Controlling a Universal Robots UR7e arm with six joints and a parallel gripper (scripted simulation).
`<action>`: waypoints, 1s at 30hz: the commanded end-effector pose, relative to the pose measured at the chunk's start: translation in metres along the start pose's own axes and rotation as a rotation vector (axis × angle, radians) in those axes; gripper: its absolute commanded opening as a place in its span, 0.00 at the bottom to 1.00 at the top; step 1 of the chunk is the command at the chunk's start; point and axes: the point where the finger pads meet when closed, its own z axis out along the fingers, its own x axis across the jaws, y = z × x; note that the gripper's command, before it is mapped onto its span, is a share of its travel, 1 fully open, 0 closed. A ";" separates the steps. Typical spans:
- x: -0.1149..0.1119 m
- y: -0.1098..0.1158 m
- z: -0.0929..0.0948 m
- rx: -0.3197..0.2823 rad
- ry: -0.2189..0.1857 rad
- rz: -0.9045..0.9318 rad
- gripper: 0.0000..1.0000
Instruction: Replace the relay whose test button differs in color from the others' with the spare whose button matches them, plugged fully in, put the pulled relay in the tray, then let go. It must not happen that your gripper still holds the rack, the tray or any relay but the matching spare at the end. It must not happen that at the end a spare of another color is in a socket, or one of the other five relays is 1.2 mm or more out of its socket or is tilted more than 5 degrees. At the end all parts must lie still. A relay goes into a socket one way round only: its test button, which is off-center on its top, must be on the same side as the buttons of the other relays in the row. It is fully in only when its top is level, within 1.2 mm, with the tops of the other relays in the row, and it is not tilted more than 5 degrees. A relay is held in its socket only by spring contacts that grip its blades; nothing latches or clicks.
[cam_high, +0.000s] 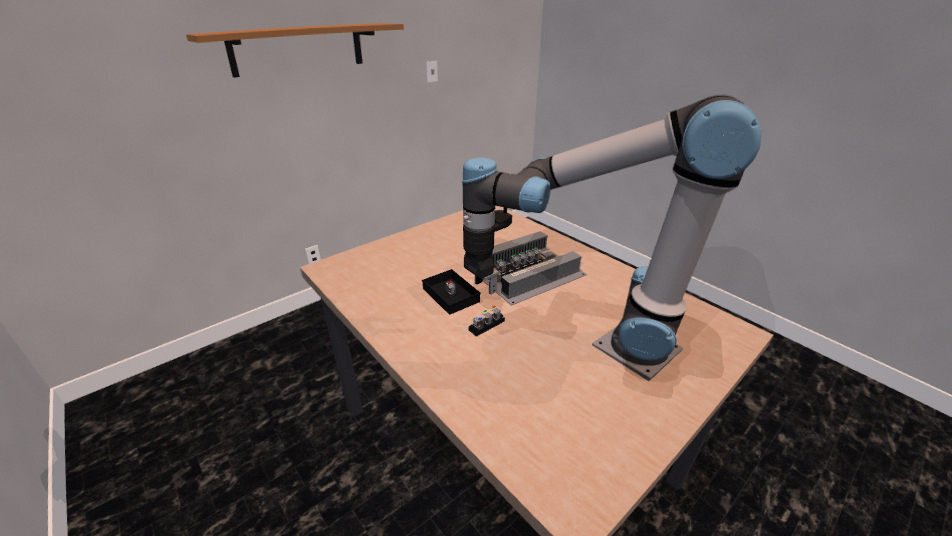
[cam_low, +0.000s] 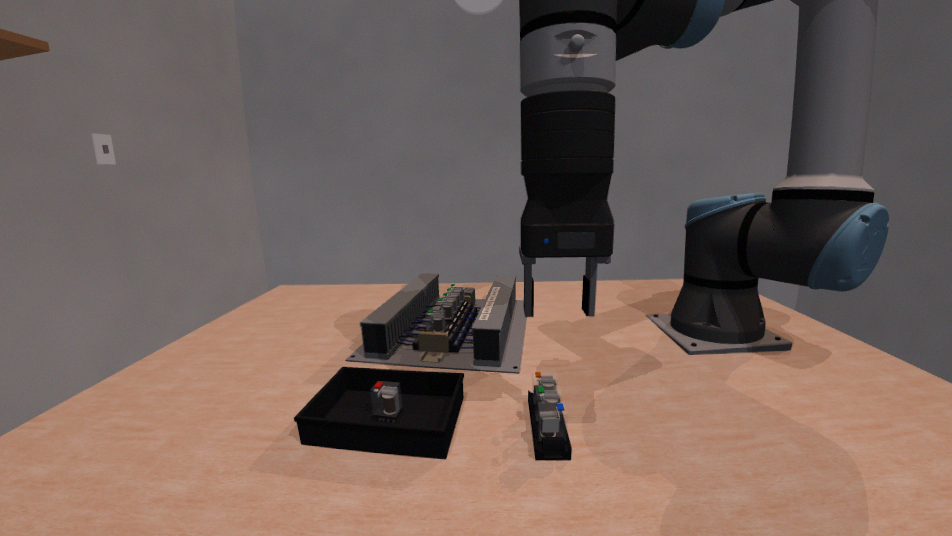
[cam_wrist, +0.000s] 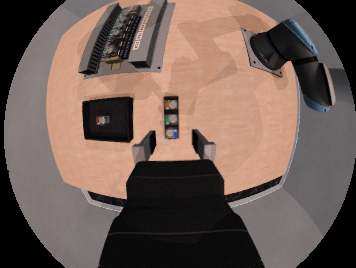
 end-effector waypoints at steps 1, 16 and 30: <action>-0.001 0.000 0.000 -0.001 -0.001 0.000 1.00; -0.003 0.000 0.000 -0.001 -0.001 0.000 1.00; -0.003 0.000 0.000 -0.001 -0.001 0.000 1.00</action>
